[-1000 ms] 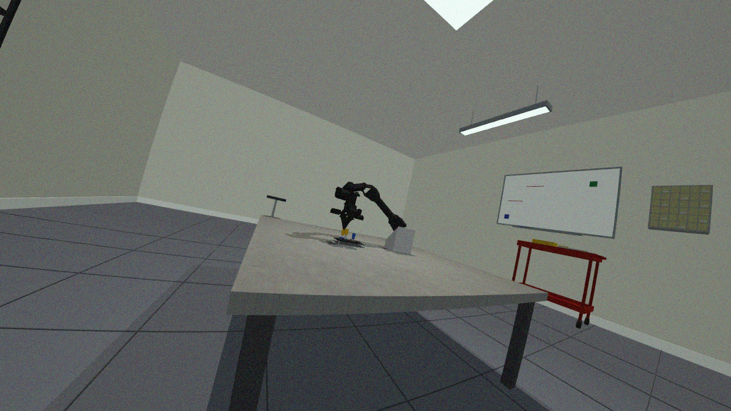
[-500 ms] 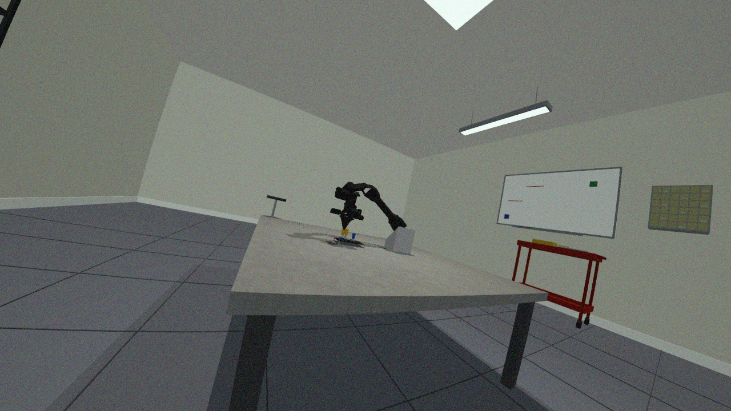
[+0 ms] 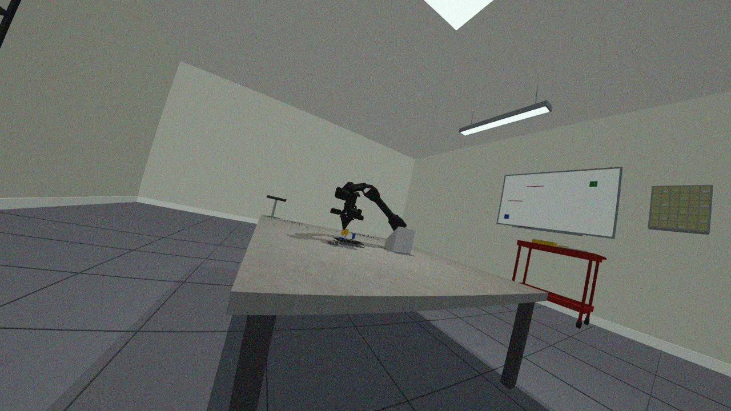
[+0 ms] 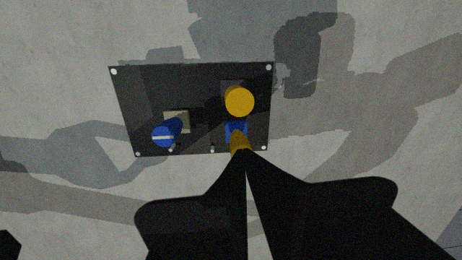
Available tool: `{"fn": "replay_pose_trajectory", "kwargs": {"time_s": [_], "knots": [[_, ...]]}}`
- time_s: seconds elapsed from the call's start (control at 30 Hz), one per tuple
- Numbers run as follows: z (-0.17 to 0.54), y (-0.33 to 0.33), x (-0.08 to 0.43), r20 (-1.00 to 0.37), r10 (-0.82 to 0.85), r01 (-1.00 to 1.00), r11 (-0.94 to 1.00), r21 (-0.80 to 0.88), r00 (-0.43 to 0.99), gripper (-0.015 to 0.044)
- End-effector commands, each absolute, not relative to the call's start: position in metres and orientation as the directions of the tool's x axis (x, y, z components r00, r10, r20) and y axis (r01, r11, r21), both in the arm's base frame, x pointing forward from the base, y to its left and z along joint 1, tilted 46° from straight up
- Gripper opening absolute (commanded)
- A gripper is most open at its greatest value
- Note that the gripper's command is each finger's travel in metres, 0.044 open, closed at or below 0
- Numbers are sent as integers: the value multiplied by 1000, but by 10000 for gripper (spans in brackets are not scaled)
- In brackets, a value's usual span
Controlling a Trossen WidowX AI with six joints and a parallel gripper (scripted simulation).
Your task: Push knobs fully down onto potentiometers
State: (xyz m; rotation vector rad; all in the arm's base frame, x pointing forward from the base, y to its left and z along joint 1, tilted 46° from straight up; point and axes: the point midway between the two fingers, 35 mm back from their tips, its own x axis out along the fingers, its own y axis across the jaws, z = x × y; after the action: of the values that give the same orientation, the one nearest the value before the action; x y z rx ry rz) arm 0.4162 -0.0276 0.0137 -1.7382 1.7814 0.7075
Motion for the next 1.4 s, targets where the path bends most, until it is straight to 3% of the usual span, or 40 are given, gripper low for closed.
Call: {"fn": "replay_pose_trajectory", "kwargs": {"time_s": [0.0, 1.37], "knots": [[6, -40, 416, -700, -713, -999, 48, -4, -31, 0], [1, -44, 416, -700, -713, -999, 48, -4, -31, 0]]}}
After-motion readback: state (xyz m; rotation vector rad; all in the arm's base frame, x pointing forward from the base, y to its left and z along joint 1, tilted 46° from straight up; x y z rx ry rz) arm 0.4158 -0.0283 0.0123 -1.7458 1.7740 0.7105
